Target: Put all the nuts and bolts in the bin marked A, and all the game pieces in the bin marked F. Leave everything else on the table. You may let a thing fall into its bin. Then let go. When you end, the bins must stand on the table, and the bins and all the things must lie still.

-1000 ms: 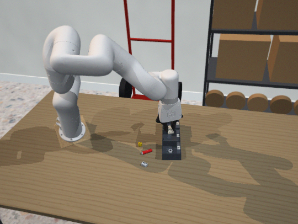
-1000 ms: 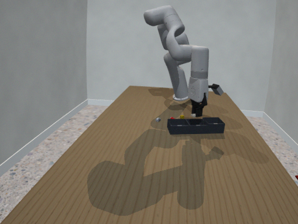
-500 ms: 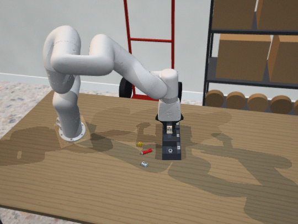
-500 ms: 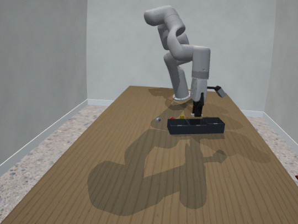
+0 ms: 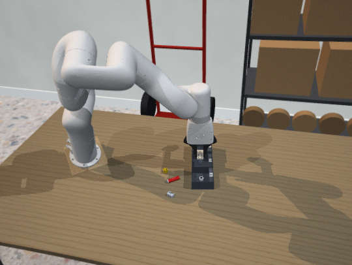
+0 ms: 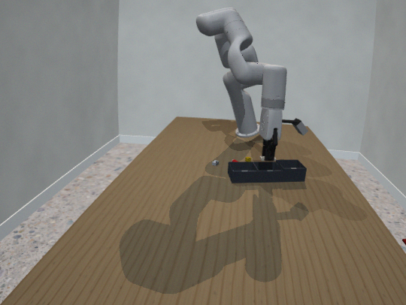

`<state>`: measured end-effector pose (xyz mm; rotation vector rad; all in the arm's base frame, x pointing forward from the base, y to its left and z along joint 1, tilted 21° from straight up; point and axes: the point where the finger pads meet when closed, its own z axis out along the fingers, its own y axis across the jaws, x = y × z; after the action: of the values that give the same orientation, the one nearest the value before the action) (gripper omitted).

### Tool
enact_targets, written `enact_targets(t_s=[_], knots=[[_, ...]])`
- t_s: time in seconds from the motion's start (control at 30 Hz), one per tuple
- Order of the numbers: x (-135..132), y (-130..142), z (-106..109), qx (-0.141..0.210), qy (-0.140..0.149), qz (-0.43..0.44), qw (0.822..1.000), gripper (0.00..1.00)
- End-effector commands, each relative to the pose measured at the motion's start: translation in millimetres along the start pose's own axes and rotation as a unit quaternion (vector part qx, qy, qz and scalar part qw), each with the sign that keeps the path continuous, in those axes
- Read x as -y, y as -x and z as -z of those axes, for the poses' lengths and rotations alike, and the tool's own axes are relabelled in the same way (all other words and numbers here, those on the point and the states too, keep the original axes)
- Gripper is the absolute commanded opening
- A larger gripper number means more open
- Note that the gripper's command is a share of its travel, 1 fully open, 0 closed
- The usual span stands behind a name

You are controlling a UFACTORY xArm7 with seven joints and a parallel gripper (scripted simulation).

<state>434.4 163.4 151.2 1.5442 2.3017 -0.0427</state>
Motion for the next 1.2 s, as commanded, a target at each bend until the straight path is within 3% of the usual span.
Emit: enact_targets(t_s=[0.0,0.7,1.1,1.13,1.17], knots=[[-1,0,-7,0.0,0.002,0.0,1.0,0.0],[-2,0,-44,0.0,0.002,0.0,1.0,0.0],[-2,0,-44,0.0,0.002,0.0,1.0,0.0],[-2,0,-44,0.0,0.002,0.0,1.0,0.31],[-2,0,-44,0.0,0.002,0.0,1.0,0.31]])
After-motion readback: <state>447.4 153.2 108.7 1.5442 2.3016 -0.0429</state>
